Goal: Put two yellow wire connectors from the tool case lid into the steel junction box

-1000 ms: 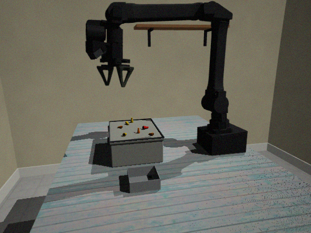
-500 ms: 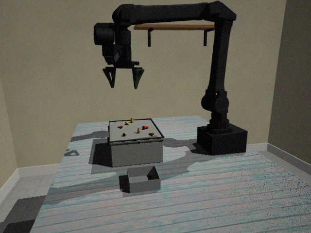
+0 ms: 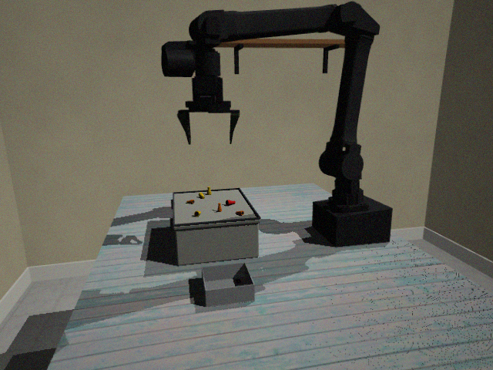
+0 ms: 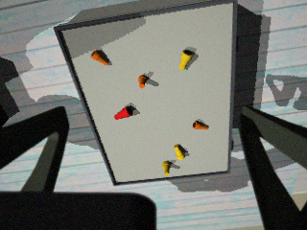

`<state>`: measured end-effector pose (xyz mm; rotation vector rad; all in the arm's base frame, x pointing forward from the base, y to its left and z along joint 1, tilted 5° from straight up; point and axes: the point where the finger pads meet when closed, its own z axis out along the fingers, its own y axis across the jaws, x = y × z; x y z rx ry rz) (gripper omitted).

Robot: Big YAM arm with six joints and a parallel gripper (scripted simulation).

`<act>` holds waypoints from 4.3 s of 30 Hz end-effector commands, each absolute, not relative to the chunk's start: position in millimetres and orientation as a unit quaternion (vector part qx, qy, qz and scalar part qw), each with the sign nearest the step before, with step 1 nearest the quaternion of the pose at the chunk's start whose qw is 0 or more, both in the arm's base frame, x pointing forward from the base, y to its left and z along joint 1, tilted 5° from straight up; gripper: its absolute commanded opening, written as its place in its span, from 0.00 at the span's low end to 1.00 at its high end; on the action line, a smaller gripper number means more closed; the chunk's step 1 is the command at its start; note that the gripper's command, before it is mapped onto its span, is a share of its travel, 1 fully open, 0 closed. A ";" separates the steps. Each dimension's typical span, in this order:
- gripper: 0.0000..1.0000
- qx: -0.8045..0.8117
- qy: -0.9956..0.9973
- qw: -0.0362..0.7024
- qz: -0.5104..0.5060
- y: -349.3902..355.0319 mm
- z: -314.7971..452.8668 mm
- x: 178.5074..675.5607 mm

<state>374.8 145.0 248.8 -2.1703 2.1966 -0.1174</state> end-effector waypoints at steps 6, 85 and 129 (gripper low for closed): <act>1.00 -0.760 0.648 0.022 -0.042 147.4 251.9 362.3; 0.00 -0.755 0.654 0.023 -0.042 146.7 253.3 371.0; 0.28 -0.623 0.781 0.025 -0.035 99.7 131.1 426.2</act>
